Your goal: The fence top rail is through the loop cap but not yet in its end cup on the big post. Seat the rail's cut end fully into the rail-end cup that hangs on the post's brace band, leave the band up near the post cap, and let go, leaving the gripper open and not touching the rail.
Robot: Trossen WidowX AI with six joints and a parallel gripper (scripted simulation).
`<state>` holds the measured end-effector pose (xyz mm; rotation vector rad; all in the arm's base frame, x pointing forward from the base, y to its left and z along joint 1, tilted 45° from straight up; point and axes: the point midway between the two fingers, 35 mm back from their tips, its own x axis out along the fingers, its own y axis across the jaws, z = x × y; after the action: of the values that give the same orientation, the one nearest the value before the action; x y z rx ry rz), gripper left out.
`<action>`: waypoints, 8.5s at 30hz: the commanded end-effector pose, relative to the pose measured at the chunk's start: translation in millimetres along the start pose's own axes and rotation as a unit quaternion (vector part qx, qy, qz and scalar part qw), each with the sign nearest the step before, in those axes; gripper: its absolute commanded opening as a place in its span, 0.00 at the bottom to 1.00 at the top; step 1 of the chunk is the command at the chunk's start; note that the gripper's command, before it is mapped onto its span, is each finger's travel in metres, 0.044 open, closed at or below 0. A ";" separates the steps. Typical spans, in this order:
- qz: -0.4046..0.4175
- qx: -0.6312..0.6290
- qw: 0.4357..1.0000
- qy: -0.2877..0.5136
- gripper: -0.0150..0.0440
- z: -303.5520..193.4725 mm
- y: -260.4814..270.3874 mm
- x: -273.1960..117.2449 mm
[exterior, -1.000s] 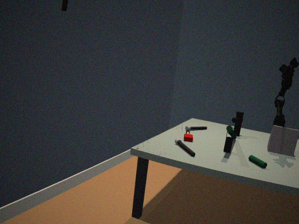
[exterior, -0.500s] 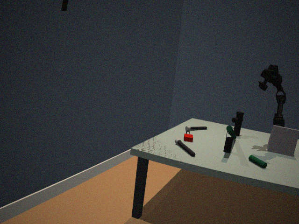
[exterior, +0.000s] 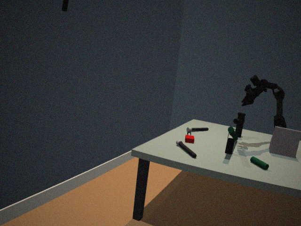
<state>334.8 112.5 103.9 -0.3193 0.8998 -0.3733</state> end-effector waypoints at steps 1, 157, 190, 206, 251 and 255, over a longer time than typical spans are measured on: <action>-0.101 -0.069 0.991 0.056 1.00 -10.3 -45.5 30.2; -0.051 -0.759 0.627 0.166 0.25 -45.1 -260.6 97.6; -0.052 -0.759 0.627 0.169 0.30 -45.3 -261.3 98.2; -0.048 -0.759 0.628 0.167 1.00 -39.4 -242.4 93.4; -0.141 -0.101 0.981 0.085 1.00 -13.4 -65.1 37.7; -0.141 -0.101 0.981 0.085 1.00 -13.4 -65.1 37.7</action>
<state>333.0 35.4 97.8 -0.6364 1.0782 -0.5496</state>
